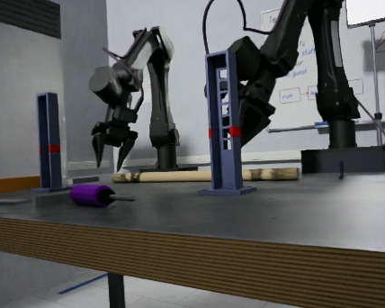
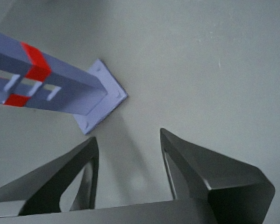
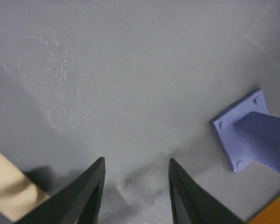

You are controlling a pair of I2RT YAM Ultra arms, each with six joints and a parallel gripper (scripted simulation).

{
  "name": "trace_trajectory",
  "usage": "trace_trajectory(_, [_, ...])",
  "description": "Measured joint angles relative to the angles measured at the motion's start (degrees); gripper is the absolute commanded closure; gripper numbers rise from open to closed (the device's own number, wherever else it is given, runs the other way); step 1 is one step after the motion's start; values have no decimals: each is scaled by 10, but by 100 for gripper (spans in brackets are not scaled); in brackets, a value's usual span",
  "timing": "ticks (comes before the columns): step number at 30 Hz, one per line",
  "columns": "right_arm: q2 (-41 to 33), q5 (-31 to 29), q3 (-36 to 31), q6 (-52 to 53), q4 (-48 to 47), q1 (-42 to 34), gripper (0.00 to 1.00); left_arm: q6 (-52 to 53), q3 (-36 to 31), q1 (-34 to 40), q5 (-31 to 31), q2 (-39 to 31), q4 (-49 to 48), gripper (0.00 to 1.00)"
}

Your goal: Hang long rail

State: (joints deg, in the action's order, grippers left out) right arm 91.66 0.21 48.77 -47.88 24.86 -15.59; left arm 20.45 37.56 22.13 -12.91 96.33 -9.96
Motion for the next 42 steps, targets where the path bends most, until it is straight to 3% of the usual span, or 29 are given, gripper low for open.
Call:
trace_trajectory(26, [136,29,217,-241,353,-40,52,296,248,-19,150,93,515,52])
trace_trajectory(32, [164,29,230,-271,408,-46,52,362,296,-22,174,115,612,52])
trace_trajectory(42, [179,29,235,-279,426,-51,52,429,312,-22,187,164,687,52])
